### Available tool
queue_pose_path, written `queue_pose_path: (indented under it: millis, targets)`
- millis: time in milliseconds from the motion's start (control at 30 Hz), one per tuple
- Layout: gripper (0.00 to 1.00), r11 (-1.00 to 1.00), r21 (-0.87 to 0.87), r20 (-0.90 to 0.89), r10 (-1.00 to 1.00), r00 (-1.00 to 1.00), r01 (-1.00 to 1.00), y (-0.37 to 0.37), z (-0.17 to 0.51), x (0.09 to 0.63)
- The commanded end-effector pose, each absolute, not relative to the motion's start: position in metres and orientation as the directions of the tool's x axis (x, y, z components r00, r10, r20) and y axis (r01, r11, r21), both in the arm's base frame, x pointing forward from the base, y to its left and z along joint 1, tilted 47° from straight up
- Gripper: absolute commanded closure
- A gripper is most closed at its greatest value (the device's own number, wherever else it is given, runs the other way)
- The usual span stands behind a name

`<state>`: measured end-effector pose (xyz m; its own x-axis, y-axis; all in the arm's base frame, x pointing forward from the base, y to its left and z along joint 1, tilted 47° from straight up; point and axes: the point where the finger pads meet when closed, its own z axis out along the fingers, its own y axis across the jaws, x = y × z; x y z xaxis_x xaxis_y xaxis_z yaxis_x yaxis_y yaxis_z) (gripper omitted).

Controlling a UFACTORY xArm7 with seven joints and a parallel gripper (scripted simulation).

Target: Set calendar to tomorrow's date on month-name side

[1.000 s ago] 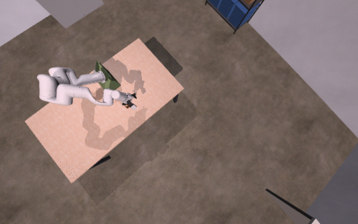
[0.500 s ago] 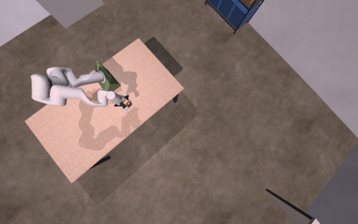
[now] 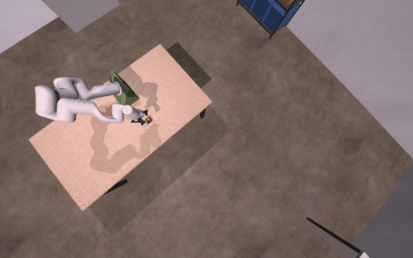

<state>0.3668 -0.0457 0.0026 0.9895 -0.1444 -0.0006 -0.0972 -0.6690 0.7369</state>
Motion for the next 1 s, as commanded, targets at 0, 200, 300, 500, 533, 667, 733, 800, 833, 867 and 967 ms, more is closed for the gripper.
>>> queue_pose_path:
  millis: [0, 200, 300, 500, 533, 667, 733, 800, 833, 867, 967]
  targets:
    - [0.00, -0.671, 0.735, 0.001, -0.142, 0.990, -0.097, -0.044, 0.003, 0.368]
    - [0.00, -0.679, 0.734, -0.092, -0.073, 0.993, 0.018, -0.051, 0.013, 0.348]
    - [0.00, -0.681, 0.721, -0.182, -0.003, 0.983, 0.131, -0.057, 0.021, 0.329]
    - [0.00, -0.667, 0.670, -0.330, 0.126, 0.935, 0.326, -0.066, 0.030, 0.295]
    - [0.00, -0.662, 0.657, -0.357, 0.151, 0.922, 0.362, -0.068, 0.031, 0.289]
    - [0.00, -0.649, 0.630, -0.403, 0.197, 0.894, 0.427, -0.070, 0.033, 0.278]
    - [0.00, -0.618, 0.573, -0.479, 0.281, 0.832, 0.538, -0.074, 0.035, 0.258]
    - [0.00, -0.611, 0.562, -0.491, 0.295, 0.820, 0.557, -0.075, 0.035, 0.255]
    - [0.00, -0.595, 0.538, -0.517, 0.327, 0.791, 0.597, -0.076, 0.035, 0.247]
    - [0.00, -0.582, 0.518, -0.535, 0.351, 0.768, 0.627, -0.076, 0.035, 0.242]
    - [0.00, -0.539, 0.462, -0.581, 0.416, 0.699, 0.704, -0.078, 0.034, 0.227]
